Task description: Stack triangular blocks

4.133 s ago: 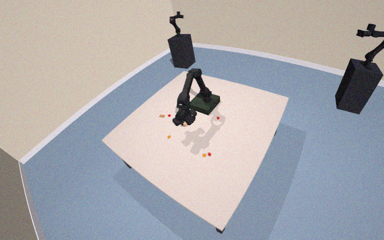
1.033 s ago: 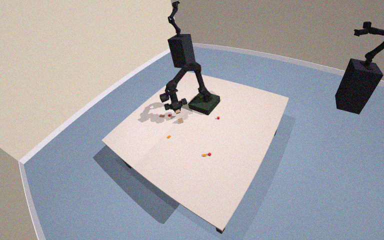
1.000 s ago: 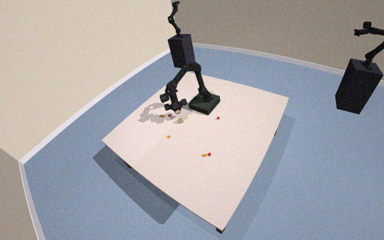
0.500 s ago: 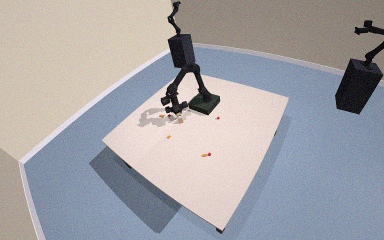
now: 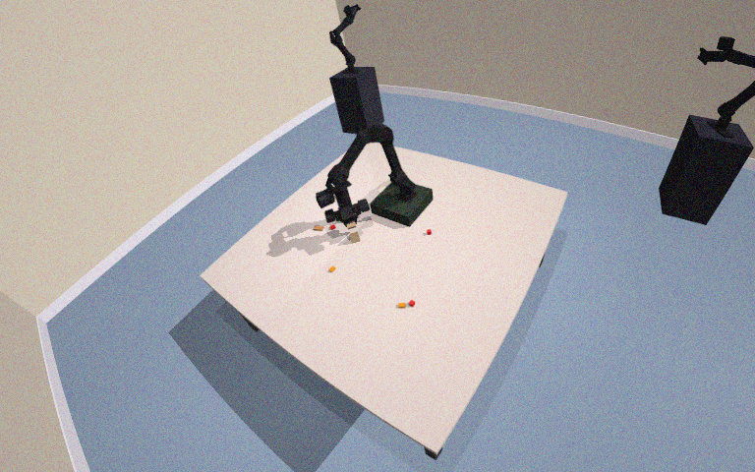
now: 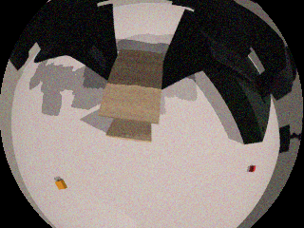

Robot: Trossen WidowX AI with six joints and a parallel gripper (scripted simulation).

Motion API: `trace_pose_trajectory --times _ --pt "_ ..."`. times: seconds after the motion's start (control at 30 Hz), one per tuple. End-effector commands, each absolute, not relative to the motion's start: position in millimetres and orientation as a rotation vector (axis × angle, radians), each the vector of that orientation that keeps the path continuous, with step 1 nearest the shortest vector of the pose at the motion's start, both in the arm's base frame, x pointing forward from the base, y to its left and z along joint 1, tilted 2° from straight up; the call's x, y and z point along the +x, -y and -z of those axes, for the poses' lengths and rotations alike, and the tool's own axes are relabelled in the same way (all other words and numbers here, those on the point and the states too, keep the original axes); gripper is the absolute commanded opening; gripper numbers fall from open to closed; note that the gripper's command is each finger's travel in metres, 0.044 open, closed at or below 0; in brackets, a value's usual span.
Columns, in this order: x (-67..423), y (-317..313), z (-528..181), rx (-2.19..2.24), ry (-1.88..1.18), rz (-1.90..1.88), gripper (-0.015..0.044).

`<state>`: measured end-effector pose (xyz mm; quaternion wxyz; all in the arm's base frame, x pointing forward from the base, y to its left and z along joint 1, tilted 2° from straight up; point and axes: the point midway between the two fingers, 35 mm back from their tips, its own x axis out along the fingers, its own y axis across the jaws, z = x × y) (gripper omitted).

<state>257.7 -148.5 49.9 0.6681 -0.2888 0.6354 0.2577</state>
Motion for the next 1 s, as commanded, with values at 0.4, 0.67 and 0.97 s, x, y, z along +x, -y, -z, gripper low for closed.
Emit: trace_pose_trajectory --times 0.4,0.67,0.97 --pt "260 148 -44 -0.65 -1.437 -0.573 0.0" --pt "262 146 -39 -0.65 -1.437 -0.573 0.0" --pt "263 145 -33 -0.649 -1.437 -0.574 0.0"
